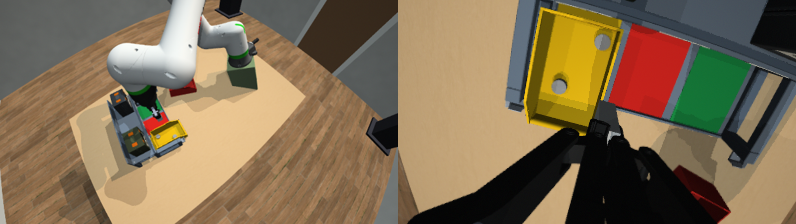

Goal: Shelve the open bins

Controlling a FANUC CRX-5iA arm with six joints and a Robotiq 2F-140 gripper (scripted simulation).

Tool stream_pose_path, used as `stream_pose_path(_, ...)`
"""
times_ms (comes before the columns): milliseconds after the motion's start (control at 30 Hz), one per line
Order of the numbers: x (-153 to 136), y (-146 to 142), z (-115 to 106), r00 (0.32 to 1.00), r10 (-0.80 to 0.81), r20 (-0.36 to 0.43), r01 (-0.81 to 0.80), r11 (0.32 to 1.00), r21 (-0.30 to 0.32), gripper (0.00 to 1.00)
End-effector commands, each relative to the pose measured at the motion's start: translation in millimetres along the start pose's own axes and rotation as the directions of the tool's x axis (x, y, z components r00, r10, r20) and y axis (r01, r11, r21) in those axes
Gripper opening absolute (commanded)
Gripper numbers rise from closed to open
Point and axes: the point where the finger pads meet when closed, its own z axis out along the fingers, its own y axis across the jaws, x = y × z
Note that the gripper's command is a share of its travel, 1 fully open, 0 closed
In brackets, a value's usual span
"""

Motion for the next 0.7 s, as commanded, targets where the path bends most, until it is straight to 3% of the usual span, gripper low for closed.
stream_pose_path(0, 0.1, -0.1, -0.2, 1.0, 0.0, 0.0, 0.0, 1.0, 0.0, 0.0)
stream_pose_path(667, -0.5, -0.5, -0.1, 1.0, 0.009, -0.001, -0.009, 1.0, 0.0, 0.0)
